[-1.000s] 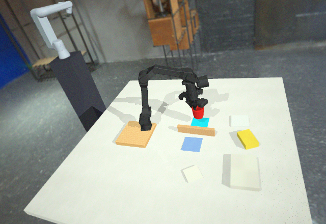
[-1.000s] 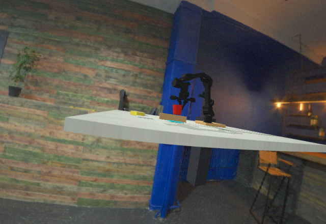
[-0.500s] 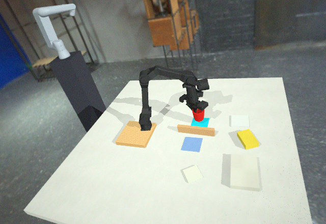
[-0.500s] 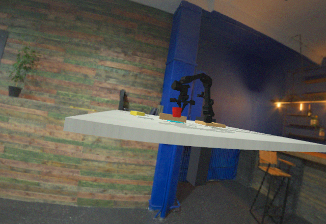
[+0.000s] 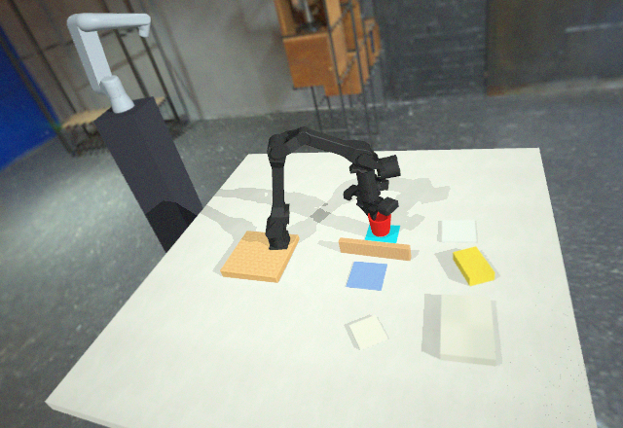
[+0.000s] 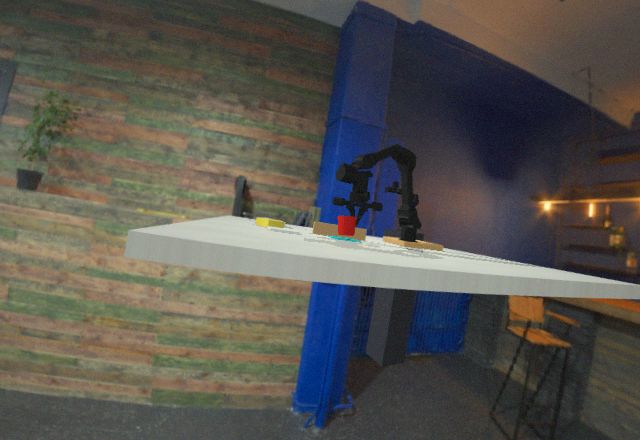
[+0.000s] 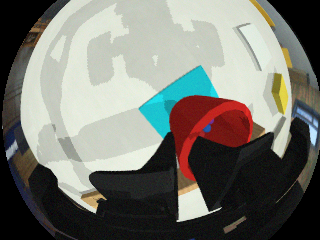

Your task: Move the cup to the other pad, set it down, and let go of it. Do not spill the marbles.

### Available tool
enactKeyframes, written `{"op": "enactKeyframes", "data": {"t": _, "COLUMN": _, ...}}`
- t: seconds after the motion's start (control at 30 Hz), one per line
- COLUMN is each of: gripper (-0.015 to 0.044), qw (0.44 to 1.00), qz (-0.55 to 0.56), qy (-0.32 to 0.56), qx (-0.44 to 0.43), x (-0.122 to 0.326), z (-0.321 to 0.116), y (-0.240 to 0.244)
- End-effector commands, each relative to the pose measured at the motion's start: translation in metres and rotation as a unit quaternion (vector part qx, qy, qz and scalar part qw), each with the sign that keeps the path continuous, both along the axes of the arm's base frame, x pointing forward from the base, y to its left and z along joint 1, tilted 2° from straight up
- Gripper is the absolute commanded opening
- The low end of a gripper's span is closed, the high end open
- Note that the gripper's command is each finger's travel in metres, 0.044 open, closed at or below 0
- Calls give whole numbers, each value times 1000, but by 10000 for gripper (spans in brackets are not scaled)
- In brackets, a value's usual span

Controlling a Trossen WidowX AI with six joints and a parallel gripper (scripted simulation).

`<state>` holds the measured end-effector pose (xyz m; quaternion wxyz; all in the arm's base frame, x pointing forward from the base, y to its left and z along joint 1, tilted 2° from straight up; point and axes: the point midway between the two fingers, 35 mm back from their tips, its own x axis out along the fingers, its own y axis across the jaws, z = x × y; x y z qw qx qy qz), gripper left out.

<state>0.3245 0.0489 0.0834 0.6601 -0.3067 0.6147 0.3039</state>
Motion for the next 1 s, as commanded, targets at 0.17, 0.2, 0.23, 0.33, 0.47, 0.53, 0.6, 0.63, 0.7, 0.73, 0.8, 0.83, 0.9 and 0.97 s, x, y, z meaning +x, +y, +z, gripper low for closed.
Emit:
{"op": "enactKeyframes", "data": {"t": 0.17, "gripper": 0, "qw": 1000, "qz": -2, "qy": 1, "qx": -2, "x": -1, "z": -11, "y": -1}}
{"op": "enactKeyframes", "data": {"t": 0.2, "gripper": 0, "qw": 1000, "qz": -2, "qy": 1, "qx": -2, "x": -1, "z": -11, "y": -1}}
{"op": "enactKeyframes", "data": {"t": 0.23, "gripper": 0, "qw": 1000, "qz": 0, "qy": 1, "qx": 0, "x": 0, "z": -8, "y": 0}}
{"op": "enactKeyframes", "data": {"t": 0.33, "gripper": 0, "qw": 1000, "qz": 0, "qy": 1, "qx": 0, "x": 0, "z": -8, "y": 0}}
{"op": "enactKeyframes", "data": {"t": 0.47, "gripper": 0, "qw": 1000, "qz": 0, "qy": 1, "qx": 0, "x": 0, "z": -8, "y": 0}}
{"op": "enactKeyframes", "data": {"t": 0.53, "gripper": 0, "qw": 1000, "qz": 0, "qy": 1, "qx": 0, "x": 0, "z": -8, "y": 0}}
{"op": "enactKeyframes", "data": {"t": 0.6, "gripper": 0, "qw": 1000, "qz": 0, "qy": 1, "qx": 0, "x": 0, "z": -8, "y": 0}}
{"op": "enactKeyframes", "data": {"t": 0.63, "gripper": 26, "qw": 1000, "qz": 0, "qy": 1, "qx": 0, "x": 0, "z": -8, "y": 0}}
{"op": "enactKeyframes", "data": {"t": 0.7, "gripper": 79, "qw": 1000, "qz": 0, "qy": 1, "qx": 0, "x": 0, "z": -8, "y": 0}}
{"op": "enactKeyframes", "data": {"t": 0.73, "gripper": 105, "qw": 1000, "qz": 0, "qy": 1, "qx": 0, "x": 0, "z": -8, "y": 0}}
{"op": "enactKeyframes", "data": {"t": 0.8, "gripper": 128, "qw": 1000, "qz": 0, "qy": 1, "qx": 0, "x": 0, "z": -8, "y": 0}}
{"op": "enactKeyframes", "data": {"t": 0.83, "gripper": 128, "qw": 1000, "qz": 0, "qy": 1, "qx": 0, "x": 0, "z": -8, "y": 0}}
{"op": "enactKeyframes", "data": {"t": 0.9, "gripper": 128, "qw": 1000, "qz": 0, "qy": 1, "qx": 0, "x": 0, "z": -8, "y": 0}}
{"op": "enactKeyframes", "data": {"t": 0.97, "gripper": 128, "qw": 1000, "qz": 0, "qy": 1, "qx": 0, "x": 0, "z": -8, "y": 0}}
